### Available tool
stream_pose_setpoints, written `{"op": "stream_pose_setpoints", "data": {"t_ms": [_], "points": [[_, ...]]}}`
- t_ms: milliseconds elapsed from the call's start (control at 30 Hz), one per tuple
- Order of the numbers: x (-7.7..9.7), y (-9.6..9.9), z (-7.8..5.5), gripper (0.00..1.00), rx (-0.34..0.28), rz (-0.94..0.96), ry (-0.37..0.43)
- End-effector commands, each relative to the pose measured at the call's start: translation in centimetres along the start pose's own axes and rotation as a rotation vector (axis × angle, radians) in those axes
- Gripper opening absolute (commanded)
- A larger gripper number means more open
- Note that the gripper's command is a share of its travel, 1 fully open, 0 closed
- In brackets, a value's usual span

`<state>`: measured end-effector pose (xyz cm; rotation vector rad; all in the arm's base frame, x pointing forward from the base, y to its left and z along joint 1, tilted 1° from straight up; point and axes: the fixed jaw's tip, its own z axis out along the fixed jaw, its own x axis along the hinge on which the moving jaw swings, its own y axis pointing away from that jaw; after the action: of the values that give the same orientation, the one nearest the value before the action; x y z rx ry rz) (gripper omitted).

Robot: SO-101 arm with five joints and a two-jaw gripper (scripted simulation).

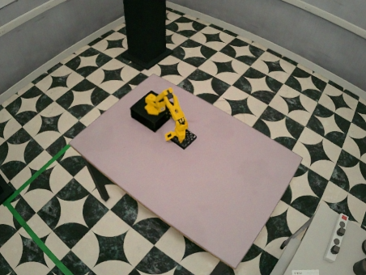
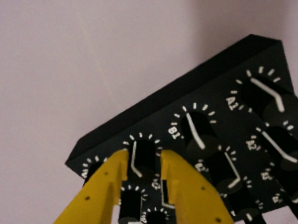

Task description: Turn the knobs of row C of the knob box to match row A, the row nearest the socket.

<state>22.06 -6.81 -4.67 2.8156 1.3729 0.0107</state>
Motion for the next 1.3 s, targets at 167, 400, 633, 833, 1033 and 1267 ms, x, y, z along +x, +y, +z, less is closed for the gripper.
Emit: {"op": "stream_pose_setpoints", "data": {"t_ms": [167, 400, 633, 833, 1033, 1267], "points": [[-0.1, 0.0, -1.5, 0.08, 0.004, -0.003, 0.001], [-0.1, 0.0, -2.4, 0.08, 0.004, -0.003, 0.001], [-0.2, -0.1, -3.0, 0.08, 0.004, -0.003, 0.001], [-0.2, -0.1, -3.2, 0.08, 0.004, -0.003, 0.001], [-0.2, -0.1, -3.2, 0.08, 0.004, -0.003, 0.001], [-0.4, -0.6, -3.3, 0.08, 0.003, -0.003, 0.001]]}}
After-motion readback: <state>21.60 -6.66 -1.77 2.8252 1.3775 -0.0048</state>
